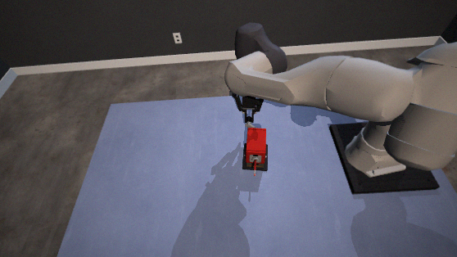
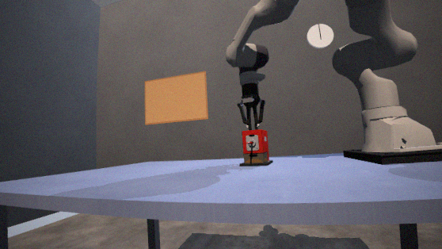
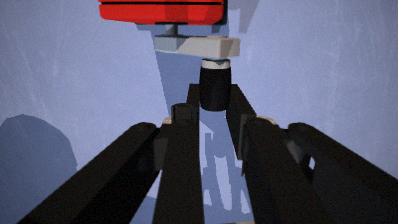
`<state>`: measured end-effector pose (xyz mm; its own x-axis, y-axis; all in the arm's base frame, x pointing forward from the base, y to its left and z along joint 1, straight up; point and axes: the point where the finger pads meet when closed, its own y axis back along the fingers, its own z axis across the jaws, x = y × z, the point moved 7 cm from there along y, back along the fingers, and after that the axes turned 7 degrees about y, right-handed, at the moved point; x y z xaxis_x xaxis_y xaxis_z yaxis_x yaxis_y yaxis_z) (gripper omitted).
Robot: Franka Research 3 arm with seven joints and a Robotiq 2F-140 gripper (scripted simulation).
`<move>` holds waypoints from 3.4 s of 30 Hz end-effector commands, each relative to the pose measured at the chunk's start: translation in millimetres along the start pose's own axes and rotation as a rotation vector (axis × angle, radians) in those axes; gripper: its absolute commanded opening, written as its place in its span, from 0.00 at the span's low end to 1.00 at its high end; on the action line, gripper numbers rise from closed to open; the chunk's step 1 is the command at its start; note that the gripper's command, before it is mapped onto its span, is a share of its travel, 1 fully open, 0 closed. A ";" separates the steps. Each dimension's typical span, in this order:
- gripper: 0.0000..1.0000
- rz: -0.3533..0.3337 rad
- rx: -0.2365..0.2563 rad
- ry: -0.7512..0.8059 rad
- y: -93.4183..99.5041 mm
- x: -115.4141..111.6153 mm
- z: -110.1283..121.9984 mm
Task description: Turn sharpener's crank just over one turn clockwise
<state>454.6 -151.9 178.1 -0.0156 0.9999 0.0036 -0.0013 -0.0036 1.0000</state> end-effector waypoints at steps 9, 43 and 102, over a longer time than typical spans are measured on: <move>0.10 0.000 -0.003 -0.007 -12.8 -0.8 10.3; 0.10 0.001 -0.003 -0.007 -51.3 -1.4 15.7; 0.10 0.000 -0.003 -0.007 -90.3 5.0 -33.4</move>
<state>425.5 -148.0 88.3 0.0004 1.0000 0.0011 -0.0036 -0.0011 1.0000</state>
